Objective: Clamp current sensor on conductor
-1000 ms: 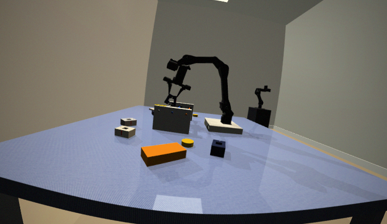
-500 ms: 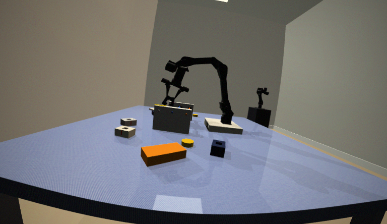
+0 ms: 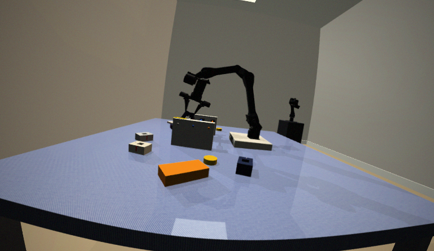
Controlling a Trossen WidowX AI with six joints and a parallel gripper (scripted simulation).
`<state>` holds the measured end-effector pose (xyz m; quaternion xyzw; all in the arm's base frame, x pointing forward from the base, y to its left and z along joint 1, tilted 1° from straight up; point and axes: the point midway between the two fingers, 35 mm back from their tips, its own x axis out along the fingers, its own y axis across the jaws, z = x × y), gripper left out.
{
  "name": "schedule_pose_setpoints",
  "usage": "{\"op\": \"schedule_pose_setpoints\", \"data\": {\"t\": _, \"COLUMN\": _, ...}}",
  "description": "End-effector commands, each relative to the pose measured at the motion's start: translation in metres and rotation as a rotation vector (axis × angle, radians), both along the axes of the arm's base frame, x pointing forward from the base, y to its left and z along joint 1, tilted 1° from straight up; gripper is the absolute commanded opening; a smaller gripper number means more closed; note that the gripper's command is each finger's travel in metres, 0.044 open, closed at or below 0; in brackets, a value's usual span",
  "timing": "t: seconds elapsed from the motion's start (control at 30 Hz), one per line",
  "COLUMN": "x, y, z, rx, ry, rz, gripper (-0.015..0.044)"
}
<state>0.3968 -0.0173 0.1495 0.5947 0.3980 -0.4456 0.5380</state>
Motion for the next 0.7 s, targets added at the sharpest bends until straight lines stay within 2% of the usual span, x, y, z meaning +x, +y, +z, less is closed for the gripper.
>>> {"op": "schedule_pose_setpoints", "data": {"t": 0.0, "x": 0.002, "y": 0.0, "z": -0.008, "rx": 0.0, "ry": 0.004, "rz": -0.006, "gripper": 0.0}}
{"op": "schedule_pose_setpoints", "data": {"t": 0.67, "x": 0.003, "y": 0.0, "z": -0.014, "rx": 0.0, "ry": 0.001, "rz": 0.0, "gripper": 0.0}}
